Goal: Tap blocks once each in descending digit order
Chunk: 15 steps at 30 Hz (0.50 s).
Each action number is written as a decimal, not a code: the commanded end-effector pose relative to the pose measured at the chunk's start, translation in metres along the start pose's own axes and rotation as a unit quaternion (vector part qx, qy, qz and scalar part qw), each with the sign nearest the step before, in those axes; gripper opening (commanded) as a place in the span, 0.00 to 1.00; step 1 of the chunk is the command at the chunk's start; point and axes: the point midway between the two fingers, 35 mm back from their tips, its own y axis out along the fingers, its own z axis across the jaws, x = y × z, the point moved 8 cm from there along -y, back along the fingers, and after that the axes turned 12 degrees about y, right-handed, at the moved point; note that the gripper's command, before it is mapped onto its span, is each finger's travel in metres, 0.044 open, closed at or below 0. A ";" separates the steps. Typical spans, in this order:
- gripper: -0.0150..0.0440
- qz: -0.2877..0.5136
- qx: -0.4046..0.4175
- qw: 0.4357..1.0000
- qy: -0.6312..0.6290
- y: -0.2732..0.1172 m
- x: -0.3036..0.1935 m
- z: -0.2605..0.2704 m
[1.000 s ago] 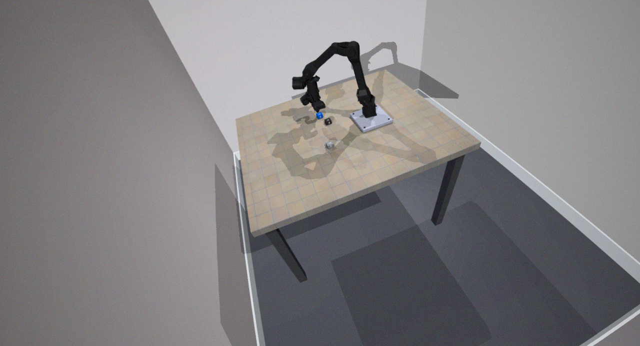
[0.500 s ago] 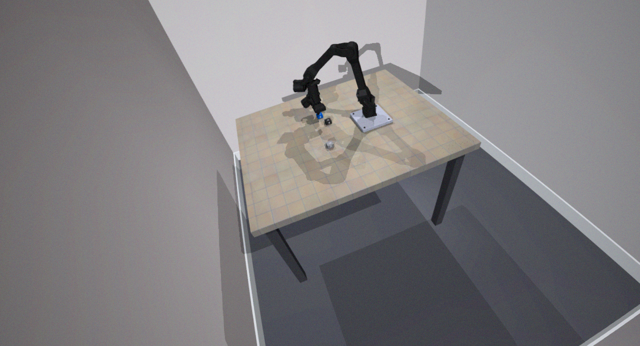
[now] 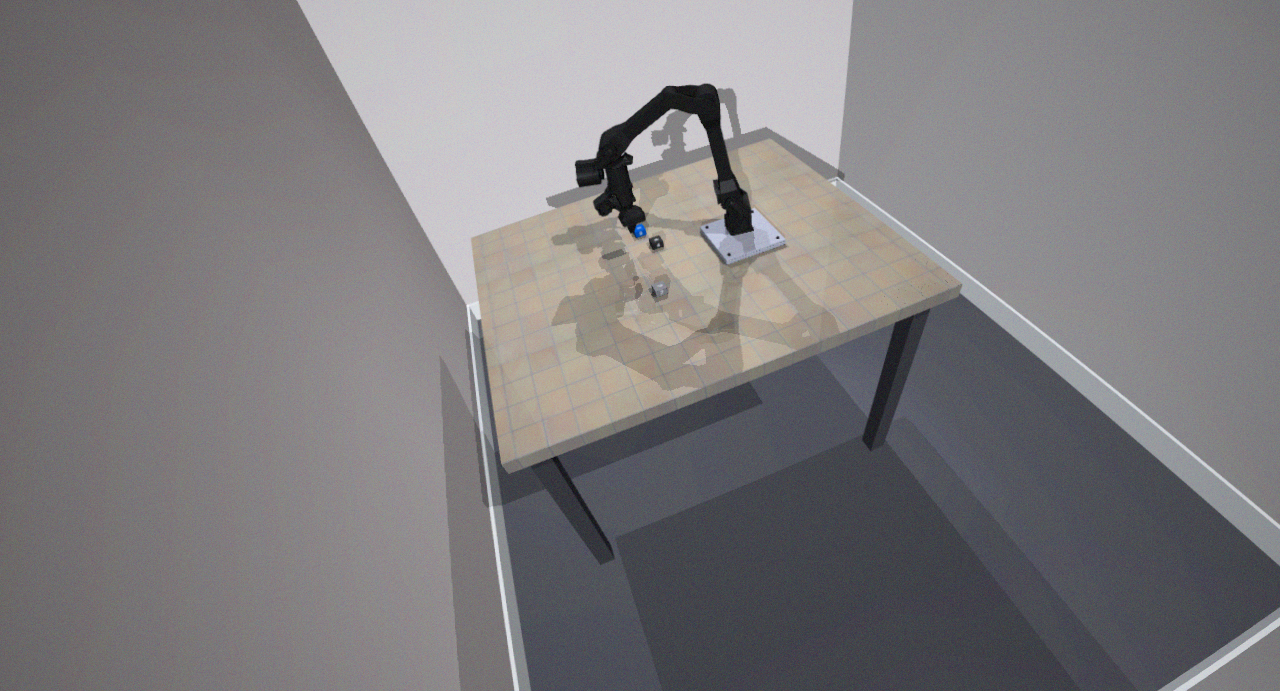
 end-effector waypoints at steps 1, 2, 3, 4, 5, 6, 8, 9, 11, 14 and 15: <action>0.69 -0.001 0.003 1.000 -0.006 -0.012 0.005 0.053; 0.73 -0.001 0.004 1.000 -0.006 -0.016 0.004 0.068; 0.78 -0.001 0.004 1.000 -0.006 -0.019 0.003 0.083; 0.82 -0.001 0.005 1.000 -0.006 -0.022 0.001 0.099; 0.87 -0.001 0.005 1.000 -0.006 -0.026 -0.001 0.113; 0.91 0.000 0.006 1.000 -0.006 -0.029 -0.005 0.128; 0.93 0.000 0.007 1.000 -0.006 -0.036 -0.014 0.157; 0.93 0.000 0.008 1.000 -0.006 -0.040 -0.020 0.171; 0.93 0.001 0.009 1.000 -0.006 -0.047 -0.034 0.199; 0.93 0.002 0.011 1.000 -0.006 -0.058 -0.059 0.236; 0.93 0.002 0.012 1.000 -0.006 -0.061 -0.069 0.248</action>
